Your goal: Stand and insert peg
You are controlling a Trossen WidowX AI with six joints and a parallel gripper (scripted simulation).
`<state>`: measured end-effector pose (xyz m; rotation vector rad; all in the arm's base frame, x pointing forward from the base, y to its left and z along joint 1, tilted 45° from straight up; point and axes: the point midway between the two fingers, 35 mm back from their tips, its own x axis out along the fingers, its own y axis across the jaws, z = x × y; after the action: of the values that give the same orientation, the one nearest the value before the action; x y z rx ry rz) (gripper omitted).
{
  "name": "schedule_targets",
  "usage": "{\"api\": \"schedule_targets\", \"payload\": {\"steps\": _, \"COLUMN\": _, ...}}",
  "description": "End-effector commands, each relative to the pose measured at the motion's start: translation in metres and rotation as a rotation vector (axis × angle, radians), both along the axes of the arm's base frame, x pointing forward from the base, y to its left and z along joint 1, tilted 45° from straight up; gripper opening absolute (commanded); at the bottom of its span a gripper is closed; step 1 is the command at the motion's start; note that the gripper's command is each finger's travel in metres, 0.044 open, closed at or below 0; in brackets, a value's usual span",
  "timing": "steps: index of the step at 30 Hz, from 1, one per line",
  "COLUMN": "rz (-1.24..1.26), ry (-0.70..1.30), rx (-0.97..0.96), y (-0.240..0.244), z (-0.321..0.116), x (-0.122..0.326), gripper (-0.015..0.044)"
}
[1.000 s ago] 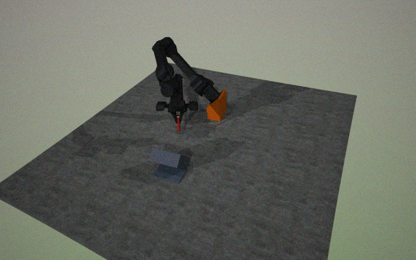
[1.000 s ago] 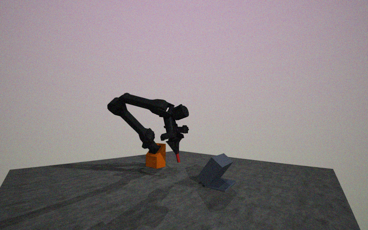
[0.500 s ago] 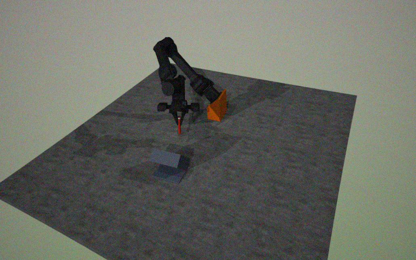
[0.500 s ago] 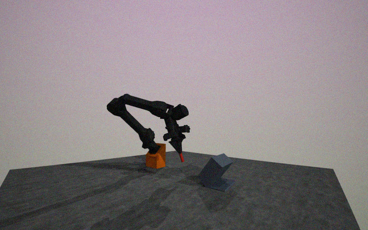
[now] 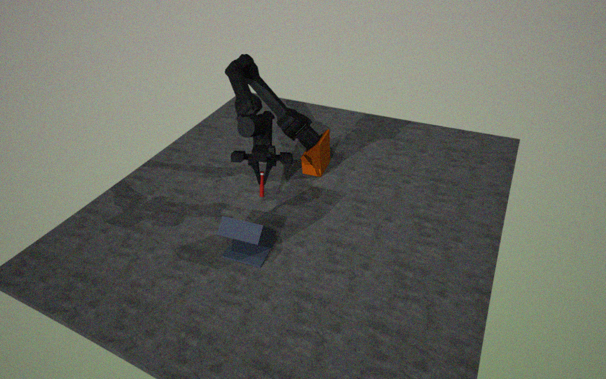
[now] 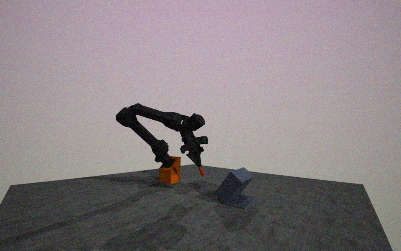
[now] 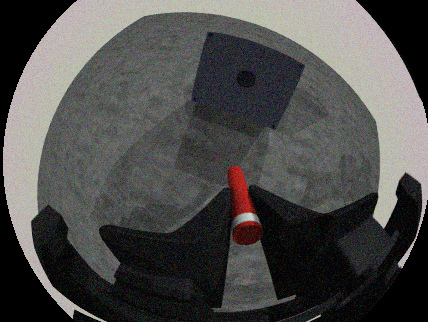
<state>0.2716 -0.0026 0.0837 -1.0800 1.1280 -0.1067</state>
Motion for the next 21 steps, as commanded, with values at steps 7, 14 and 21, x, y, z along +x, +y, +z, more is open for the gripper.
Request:
{"api": "schedule_targets", "payload": {"steps": 7, "rz": 0.057, "ry": -0.03, "rx": -0.01, "y": 0.005, "z": -0.004, "x": 0.003, "gripper": 0.0}}
{"api": "schedule_targets", "payload": {"steps": 14, "rz": 0.091, "ry": -0.056, "rx": -0.013, "y": 0.009, "z": -0.005, "x": 0.006, "gripper": 0.0}}
{"api": "schedule_targets", "payload": {"steps": 21, "rz": 0.125, "ry": -0.082, "rx": -0.018, "y": 0.012, "z": -0.005, "x": 0.009, "gripper": 0.0}}
